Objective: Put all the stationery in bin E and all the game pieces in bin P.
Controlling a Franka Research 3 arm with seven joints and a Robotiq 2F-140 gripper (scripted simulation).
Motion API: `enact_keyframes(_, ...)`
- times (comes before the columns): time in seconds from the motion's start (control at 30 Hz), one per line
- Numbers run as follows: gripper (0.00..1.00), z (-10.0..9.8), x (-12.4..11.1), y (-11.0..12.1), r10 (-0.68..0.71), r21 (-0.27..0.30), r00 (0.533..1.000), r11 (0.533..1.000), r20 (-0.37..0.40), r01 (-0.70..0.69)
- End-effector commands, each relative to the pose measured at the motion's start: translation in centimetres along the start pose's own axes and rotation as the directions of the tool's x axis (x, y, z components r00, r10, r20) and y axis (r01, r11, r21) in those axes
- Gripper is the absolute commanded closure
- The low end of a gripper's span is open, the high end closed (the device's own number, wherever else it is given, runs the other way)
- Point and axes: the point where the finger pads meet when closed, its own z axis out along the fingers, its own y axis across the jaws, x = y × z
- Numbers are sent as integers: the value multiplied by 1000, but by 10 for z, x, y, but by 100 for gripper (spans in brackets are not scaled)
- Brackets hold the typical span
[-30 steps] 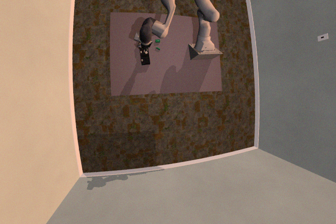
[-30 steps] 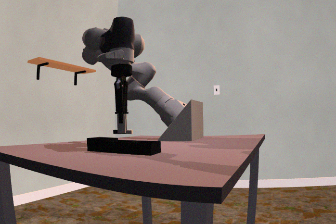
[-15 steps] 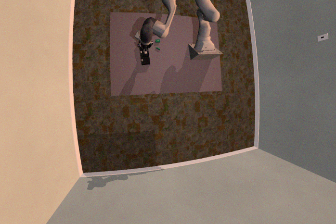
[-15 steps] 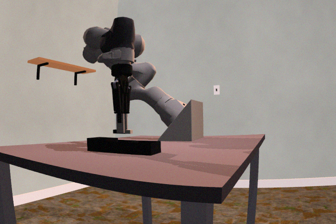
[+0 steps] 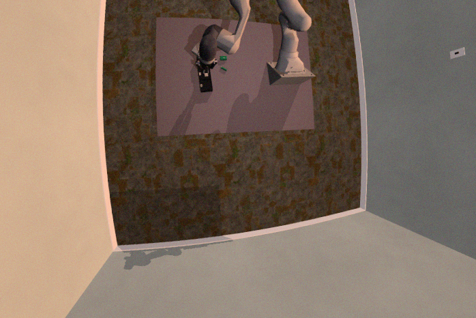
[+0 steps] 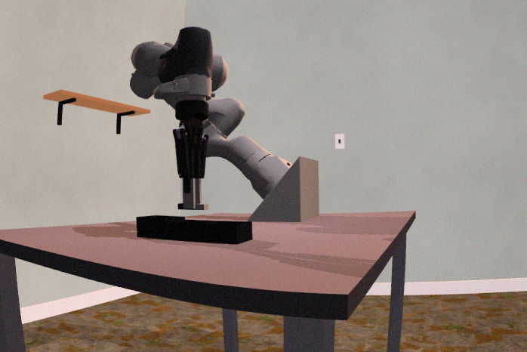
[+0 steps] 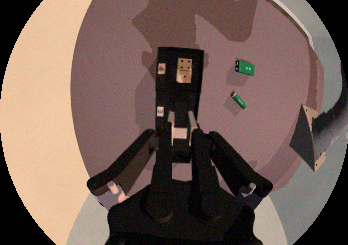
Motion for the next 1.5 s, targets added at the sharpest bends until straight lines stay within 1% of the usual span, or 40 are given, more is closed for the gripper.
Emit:
enact_keyframes(0.0,89,-1,-1,0,27,3,1000,1000,3,-27)
enact_keyframes(0.23,89,-1,-1,1,27,3,1000,1000,3,-27)
enact_keyframes(0.7,89,27,-1,1,27,3,1000,1000,3,-27)
enact_keyframes(0.77,89,27,-1,1,27,3,1000,1000,3,-27)
enact_keyframes(1.17,89,50,-1,0,27,3,1000,1000,3,-27)
enact_keyframes(1.47,89,50,-1,0,27,3,1000,1000,3,-27)
